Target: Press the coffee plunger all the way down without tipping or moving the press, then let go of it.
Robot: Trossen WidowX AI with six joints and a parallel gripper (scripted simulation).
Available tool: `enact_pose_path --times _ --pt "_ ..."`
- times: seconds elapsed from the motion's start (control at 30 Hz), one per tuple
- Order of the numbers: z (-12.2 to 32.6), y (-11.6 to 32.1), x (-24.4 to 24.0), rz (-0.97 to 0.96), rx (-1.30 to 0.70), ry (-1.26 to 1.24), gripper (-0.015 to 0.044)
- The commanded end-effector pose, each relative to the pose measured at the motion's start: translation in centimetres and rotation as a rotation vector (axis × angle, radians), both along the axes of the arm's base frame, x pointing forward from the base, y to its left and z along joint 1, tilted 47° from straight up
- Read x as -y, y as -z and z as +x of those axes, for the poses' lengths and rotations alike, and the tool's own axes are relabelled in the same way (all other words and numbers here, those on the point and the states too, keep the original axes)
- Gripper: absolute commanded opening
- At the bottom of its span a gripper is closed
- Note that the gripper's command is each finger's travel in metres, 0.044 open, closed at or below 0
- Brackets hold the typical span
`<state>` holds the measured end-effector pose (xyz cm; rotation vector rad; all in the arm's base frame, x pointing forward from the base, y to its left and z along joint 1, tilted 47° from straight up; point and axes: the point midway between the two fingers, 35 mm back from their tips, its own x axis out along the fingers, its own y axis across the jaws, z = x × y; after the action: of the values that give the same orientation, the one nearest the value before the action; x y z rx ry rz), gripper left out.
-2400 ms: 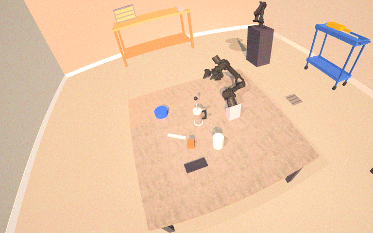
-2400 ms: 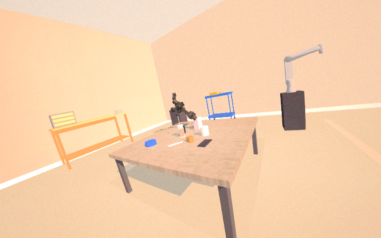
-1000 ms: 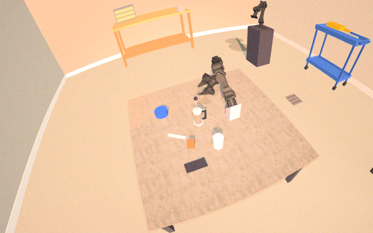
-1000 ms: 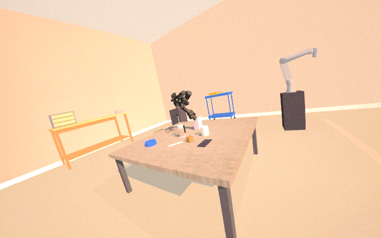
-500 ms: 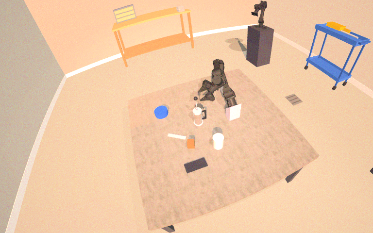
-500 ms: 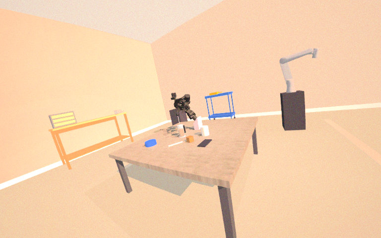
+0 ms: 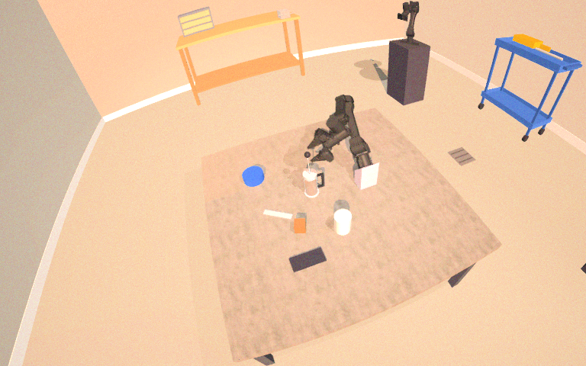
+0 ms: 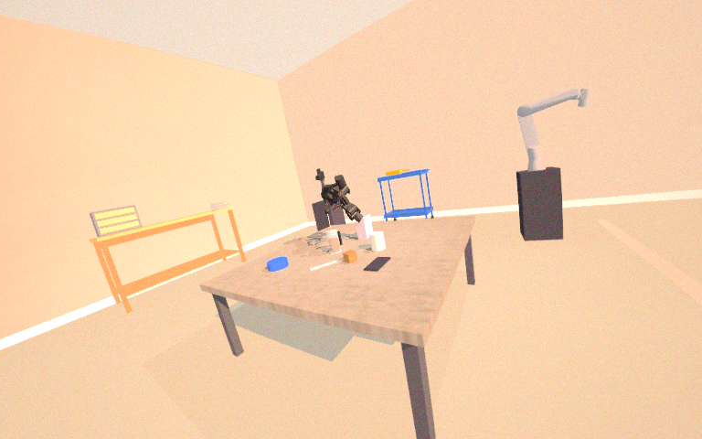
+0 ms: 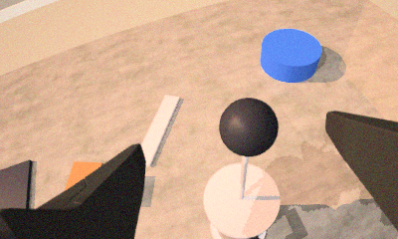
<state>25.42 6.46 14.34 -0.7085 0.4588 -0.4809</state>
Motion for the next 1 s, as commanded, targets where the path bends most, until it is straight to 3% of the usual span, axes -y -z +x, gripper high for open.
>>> enact_pose_path --times 0.0,0.3,0.7,0.97 --pt "0.32 -0.16 0.33 0.003 0.005 -0.004 0.044" --pt "1.08 -0.48 1.07 -0.008 0.018 -0.007 0.044" --pt "1.08 -0.48 1.07 -0.008 0.018 -0.007 0.0125" --pt "1.08 -0.48 1.07 -0.008 0.018 -0.007 0.0117"
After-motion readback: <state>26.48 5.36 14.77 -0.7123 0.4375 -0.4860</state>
